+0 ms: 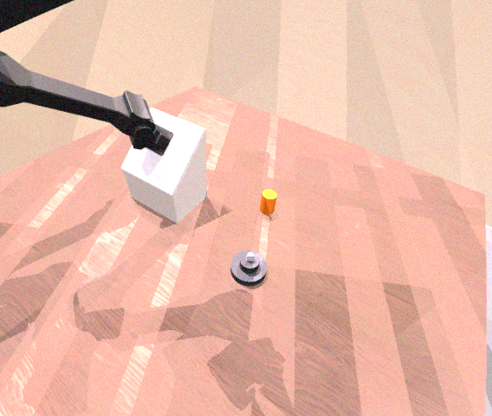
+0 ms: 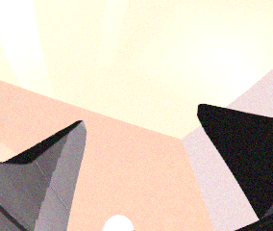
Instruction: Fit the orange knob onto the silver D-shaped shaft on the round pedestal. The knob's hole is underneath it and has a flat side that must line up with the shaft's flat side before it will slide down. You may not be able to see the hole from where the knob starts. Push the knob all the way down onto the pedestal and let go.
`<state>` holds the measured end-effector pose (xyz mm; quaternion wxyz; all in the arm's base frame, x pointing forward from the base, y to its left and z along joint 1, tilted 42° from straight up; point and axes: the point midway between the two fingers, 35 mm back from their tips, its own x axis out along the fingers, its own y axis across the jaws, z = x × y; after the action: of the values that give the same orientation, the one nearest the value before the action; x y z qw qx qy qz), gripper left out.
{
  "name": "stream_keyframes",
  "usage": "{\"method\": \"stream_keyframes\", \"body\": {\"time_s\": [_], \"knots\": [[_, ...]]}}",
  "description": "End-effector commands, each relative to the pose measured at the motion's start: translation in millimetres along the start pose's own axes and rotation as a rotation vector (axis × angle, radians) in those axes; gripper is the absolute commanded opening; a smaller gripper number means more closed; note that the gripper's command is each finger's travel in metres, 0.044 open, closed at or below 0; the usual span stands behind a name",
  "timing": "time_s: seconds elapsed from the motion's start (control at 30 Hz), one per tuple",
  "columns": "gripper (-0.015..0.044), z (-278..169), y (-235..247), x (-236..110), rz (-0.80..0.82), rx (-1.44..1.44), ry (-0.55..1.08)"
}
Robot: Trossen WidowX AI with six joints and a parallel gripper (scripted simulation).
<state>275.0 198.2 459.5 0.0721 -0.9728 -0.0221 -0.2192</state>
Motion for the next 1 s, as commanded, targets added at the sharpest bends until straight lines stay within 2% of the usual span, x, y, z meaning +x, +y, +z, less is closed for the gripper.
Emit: {"method": "stream_keyframes", "body": {"time_s": [0.0,0.07,0.23,0.53,0.77,0.97], "knots": [[0.0426,0.0,0.0,0.0,0.0,0.0,0.0],[0.044,10.7,-4.6,2.4,-0.01,-0.091,-0.026],[0.044,93.2,-28.4,13.0,-0.128,-0.74,-0.203],[0.044,229.8,-30.4,2.7,-0.508,-1.702,-0.435],[0.044,313.0,-9.0,-22.4,-0.93,-2.257,-0.519],[0.044,375.3,22.5,-55.1,-1.454,-2.641,-0.502]]}}
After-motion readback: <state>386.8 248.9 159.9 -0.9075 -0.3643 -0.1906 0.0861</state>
